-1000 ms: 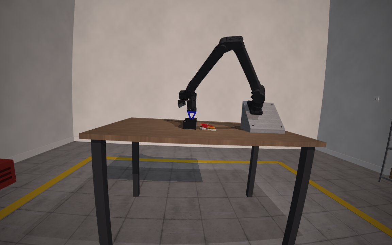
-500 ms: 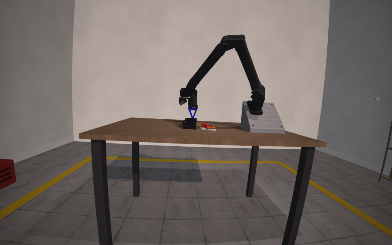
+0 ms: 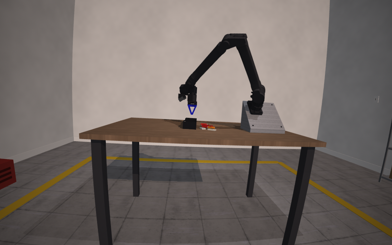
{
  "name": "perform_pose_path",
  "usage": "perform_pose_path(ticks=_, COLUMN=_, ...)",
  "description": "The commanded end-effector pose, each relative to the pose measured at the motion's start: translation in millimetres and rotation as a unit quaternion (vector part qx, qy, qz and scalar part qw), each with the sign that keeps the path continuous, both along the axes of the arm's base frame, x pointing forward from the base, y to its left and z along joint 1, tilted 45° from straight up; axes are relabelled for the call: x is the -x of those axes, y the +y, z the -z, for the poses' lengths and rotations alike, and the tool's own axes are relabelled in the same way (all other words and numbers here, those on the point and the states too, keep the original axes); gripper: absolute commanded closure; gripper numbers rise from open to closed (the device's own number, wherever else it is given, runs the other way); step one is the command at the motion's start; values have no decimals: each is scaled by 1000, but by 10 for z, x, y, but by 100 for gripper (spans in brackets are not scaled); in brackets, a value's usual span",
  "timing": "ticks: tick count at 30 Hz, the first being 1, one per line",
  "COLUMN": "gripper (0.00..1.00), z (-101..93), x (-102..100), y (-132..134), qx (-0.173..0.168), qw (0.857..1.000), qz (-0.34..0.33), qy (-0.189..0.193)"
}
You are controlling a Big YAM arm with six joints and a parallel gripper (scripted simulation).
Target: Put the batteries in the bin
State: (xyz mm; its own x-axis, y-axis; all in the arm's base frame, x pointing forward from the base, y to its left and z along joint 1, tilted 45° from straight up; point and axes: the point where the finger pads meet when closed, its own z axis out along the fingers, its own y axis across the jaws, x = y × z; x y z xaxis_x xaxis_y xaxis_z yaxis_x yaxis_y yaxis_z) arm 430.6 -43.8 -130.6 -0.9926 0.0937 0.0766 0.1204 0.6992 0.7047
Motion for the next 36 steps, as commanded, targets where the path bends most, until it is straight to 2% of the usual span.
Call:
perform_pose_path(ticks=1, gripper=92, z=-201, x=-236, y=-10, qx=10, qw=1000, qz=-3, qy=-28)
perform_pose_path(ticks=2, gripper=92, z=-197, x=-132, y=69, qx=6, qw=1000, qz=-2, qy=-19)
perform_pose_path(ticks=11, gripper=92, z=-508, x=-201, y=388, qx=5, qw=1000, qz=-2, qy=-22)
perform_pose_path(ticks=13, gripper=92, z=-508, x=-201, y=388, qx=5, qw=1000, qz=-2, qy=-22)
perform_pose_path(ticks=14, gripper=92, z=-542, x=-199, y=284, qx=6, qw=1000, qz=13, qy=-20)
perform_pose_path(ticks=16, gripper=92, z=-614, x=-217, y=496, qx=5, qw=1000, qz=-3, qy=-21)
perform_pose_path(ticks=19, gripper=92, z=-715, x=-236, y=601, qx=4, qw=1000, qz=-3, qy=-22)
perform_pose_path(ticks=22, gripper=92, z=-714, x=-231, y=607, qx=5, qw=1000, qz=-3, qy=-21)
perform_pose_path(ticks=24, gripper=92, z=-569, x=-163, y=446, qx=1, qw=1000, qz=17, qy=-4)
perform_pose_path(ticks=30, gripper=92, z=-674, x=-194, y=431, qx=4, qw=1000, qz=17, qy=-13)
perform_pose_path(ticks=32, gripper=92, z=-526, x=-156, y=656, qx=1, qw=1000, qz=-3, qy=-5)
perform_pose_path(ticks=36, gripper=92, z=-453, x=-156, y=734, qx=0, qw=1000, qz=-3, qy=-5)
